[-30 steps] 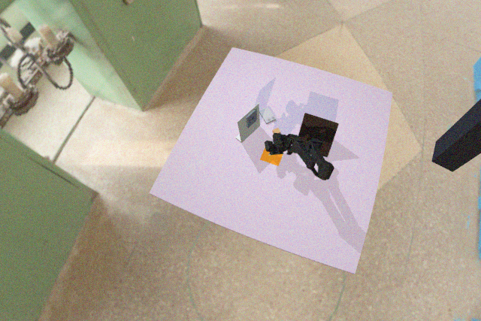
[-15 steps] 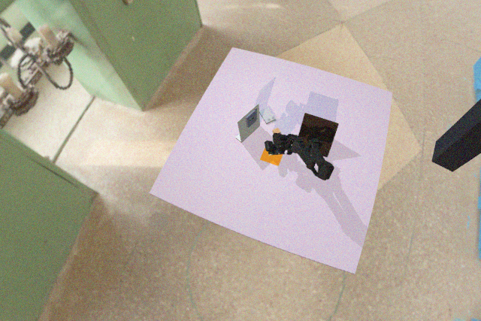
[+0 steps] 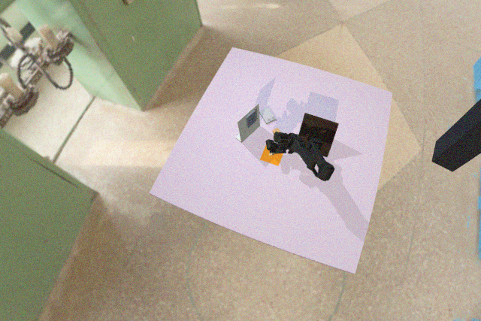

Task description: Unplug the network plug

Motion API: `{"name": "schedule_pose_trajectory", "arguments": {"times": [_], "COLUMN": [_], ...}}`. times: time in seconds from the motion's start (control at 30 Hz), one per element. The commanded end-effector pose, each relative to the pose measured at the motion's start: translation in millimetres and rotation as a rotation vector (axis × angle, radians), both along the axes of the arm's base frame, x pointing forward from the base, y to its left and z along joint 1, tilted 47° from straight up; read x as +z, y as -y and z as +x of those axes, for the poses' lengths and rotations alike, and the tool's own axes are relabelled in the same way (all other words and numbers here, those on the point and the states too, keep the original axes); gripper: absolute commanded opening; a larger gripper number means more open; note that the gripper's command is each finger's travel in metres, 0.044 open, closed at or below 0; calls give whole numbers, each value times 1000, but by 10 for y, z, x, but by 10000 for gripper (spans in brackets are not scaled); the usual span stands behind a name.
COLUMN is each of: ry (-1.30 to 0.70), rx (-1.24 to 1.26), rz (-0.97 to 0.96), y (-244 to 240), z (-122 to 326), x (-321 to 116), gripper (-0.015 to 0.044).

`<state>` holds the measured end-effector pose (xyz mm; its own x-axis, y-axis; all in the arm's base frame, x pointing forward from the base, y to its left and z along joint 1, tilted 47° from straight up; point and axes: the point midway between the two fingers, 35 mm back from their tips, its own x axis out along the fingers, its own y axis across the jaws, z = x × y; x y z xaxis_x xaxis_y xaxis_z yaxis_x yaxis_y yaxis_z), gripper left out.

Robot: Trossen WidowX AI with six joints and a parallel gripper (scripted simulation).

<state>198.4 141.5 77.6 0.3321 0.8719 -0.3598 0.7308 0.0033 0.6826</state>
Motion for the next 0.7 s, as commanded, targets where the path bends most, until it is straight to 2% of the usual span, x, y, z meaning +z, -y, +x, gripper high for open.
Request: {"name": "schedule_pose_trajectory", "arguments": {"times": [0.0, 0.67], "ry": [16, 11], "rx": [4, 3], "rz": [0, 0], "y": [28, 165], "z": [8, -48], "x": [39, 70], "gripper": [156, 156]}}
